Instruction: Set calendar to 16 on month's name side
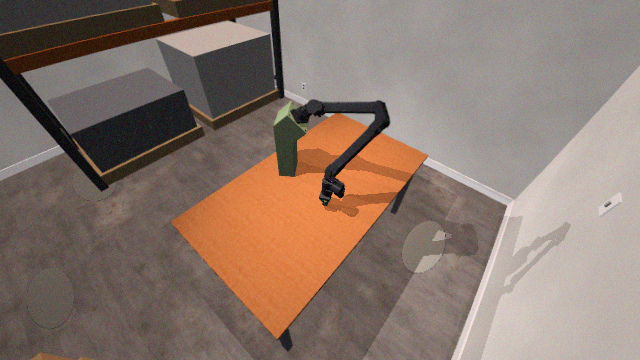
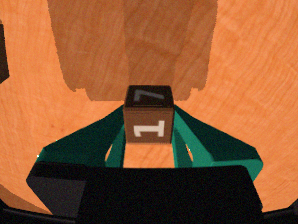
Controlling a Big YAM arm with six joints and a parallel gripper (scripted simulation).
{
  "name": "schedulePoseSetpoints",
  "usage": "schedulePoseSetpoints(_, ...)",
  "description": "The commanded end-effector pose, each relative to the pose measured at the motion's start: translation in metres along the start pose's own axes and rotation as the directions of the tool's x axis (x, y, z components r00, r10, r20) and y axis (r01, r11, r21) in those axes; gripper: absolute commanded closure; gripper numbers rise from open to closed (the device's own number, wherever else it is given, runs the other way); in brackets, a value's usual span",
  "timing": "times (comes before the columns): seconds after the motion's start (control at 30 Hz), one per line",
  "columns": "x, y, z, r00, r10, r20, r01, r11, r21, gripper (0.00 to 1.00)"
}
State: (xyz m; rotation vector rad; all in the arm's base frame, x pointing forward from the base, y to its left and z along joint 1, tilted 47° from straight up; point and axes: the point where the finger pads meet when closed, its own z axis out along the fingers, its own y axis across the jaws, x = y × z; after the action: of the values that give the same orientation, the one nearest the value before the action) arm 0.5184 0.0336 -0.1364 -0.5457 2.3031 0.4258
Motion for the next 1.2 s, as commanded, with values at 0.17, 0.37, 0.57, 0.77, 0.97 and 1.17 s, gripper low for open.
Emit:
schedulePoseSetpoints(0.17, -0.0055, 0.0115, -0.0019, 1.000, -0.004, 0.006, 0.004, 1.000, -0.008, 0.72)
schedulePoseSetpoints(0.37, -0.0100, 0.0108, -0.0027, 1.000, -0.007, 0.008, 0.007, 1.000, -0.007, 0.72)
schedulePoseSetpoints(0.57, -0.0137, 0.0099, -0.0017, 1.000, -0.009, 0.008, 0.009, 1.000, -0.008, 0.72)
schedulePoseSetpoints(0.77, -0.0097, 0.0104, 0.0005, 1.000, -0.006, 0.001, 0.006, 1.000, -0.011, 0.72)
schedulePoseSetpoints(0.97, -0.0101, 0.0103, 0.0005, 1.000, -0.006, 0.002, 0.006, 1.000, -0.010, 0.72)
schedulePoseSetpoints(1.17, -0.0101, 0.0103, 0.0005, 1.000, -0.006, 0.002, 0.006, 1.000, -0.010, 0.72)
